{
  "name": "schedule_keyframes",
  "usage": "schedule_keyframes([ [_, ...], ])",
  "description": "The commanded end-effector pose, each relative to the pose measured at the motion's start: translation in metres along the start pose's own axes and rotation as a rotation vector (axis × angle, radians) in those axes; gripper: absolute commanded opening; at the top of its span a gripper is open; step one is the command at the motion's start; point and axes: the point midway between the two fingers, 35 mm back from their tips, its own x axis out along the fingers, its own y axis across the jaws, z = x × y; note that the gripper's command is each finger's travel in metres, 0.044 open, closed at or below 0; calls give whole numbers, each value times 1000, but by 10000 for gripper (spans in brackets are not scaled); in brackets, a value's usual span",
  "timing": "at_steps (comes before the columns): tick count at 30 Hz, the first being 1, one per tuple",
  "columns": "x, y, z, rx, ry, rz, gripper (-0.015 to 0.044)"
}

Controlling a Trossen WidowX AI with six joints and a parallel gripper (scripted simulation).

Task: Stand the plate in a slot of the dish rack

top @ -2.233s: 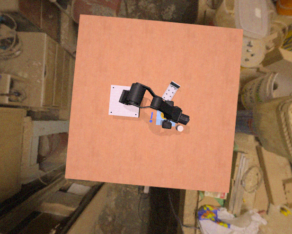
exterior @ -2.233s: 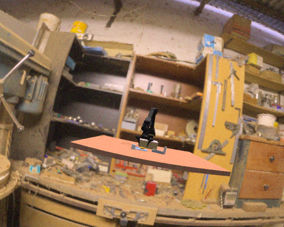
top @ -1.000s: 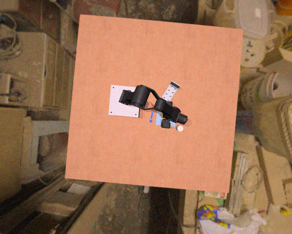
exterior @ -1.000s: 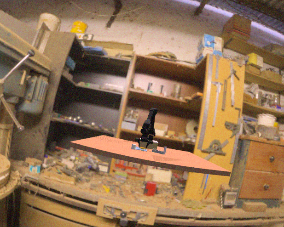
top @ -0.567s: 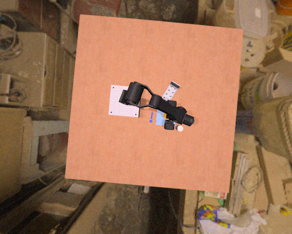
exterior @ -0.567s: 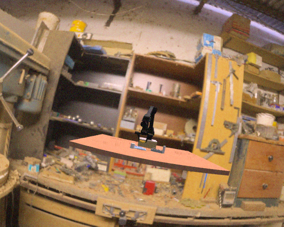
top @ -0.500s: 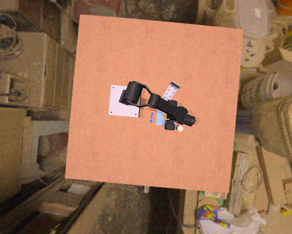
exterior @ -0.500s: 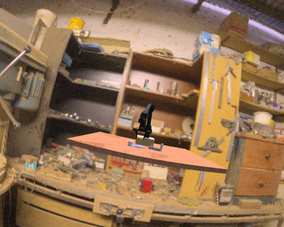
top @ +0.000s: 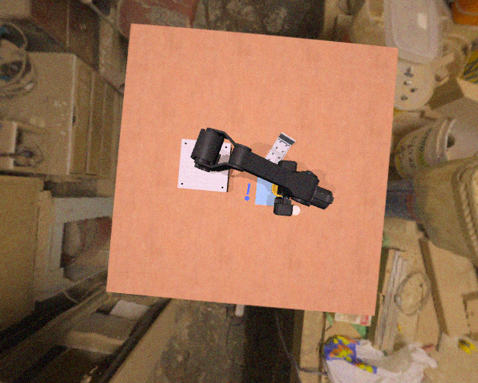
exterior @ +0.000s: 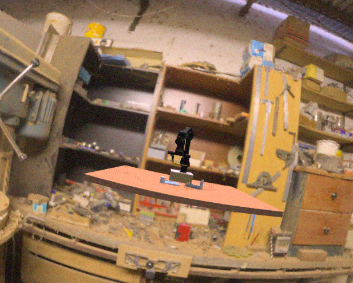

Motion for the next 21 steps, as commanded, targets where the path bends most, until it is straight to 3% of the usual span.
schedule_keyframes([
  [1,-19,0,0,1,-11,-5,0],
  [6,-19,5,-1,23,-11,-5,0],
  [21,-18,90,-25,462,-9,5,0],
])
